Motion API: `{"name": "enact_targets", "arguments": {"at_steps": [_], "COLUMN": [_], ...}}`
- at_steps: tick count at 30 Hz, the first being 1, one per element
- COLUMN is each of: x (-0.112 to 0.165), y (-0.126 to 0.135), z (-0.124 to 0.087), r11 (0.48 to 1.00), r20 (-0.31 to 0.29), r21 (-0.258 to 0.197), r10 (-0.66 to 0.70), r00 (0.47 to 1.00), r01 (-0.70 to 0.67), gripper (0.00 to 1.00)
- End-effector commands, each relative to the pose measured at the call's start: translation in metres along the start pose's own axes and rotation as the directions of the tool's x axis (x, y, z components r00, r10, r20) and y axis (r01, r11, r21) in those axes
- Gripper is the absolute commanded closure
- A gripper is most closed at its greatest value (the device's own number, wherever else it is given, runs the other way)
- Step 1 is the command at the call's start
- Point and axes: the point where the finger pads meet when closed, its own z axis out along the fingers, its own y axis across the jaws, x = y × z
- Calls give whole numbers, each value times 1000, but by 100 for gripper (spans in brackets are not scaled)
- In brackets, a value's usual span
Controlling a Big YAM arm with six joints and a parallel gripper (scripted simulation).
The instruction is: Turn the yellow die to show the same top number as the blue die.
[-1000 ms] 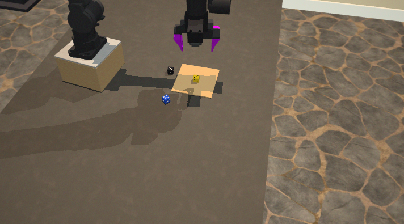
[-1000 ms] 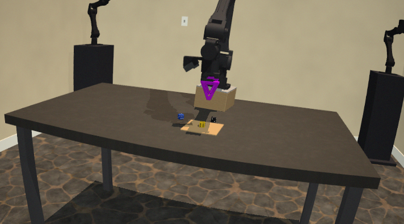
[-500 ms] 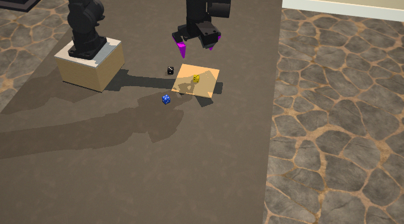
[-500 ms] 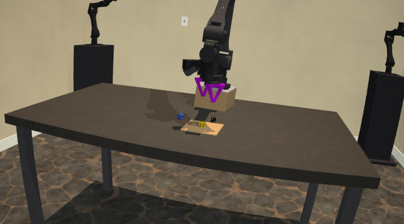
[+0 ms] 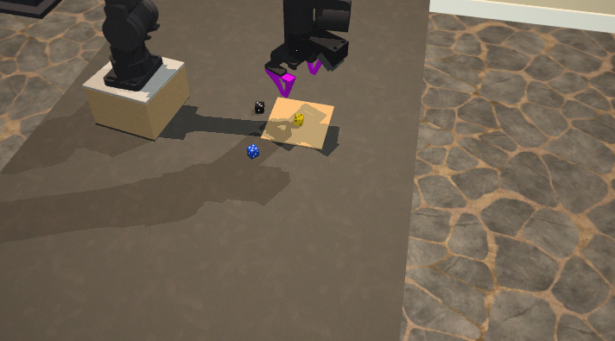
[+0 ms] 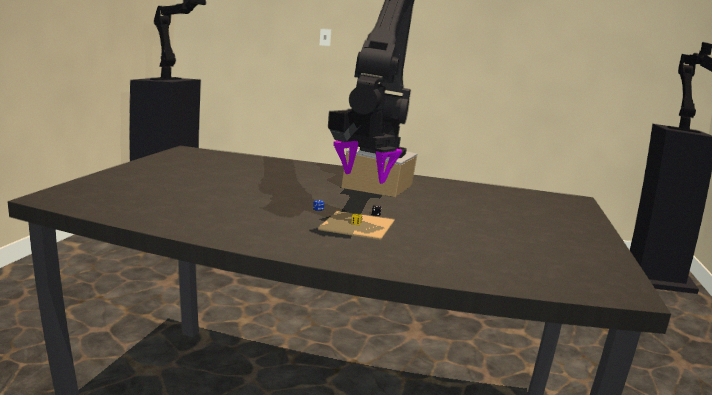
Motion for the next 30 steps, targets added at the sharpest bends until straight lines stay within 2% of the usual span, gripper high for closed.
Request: {"name": "enact_targets", "arguments": {"at_steps": [1, 4, 8, 11, 12, 13, 17, 18, 20, 22, 23, 25, 28, 30], "x": [-8, -12, -8, -8, -9, -9, -9, -9, -8, -8, -8, -10, -10, -13], "y": [1, 4, -2, -2, 2, 3, -3, -3, -4, -4, -4, -1, -1, -3], "z": [-5, -5, 4, 5, -6, -6, 7, 7, 10, 11, 11, 5, 4, 10], "r11": [986, 967, 914, 911, 869, 866, 779, 774, 718, 666, 657, 592, 589, 482], "r20": [30, 37, 17, 17, 50, 51, 24, 23, 18, 18, 18, 39, 40, 30], "r21": [-16, -15, -7, -7, -5, -5, -2, -2, -2, -1, 0, 11, 11, 11], "r10": [-165, -253, -405, -412, -495, -499, -627, -633, -696, -746, -754, -805, -808, -876], "r00": [986, 967, 914, 911, 868, 865, 779, 774, 718, 665, 657, 591, 588, 481], "r01": [165, 254, 405, 412, 496, 500, 627, 633, 696, 746, 754, 806, 808, 876], "gripper": [0, 0, 0, 0, 0, 0, 0, 0, 0, 0, 0, 0, 0, 0]}}
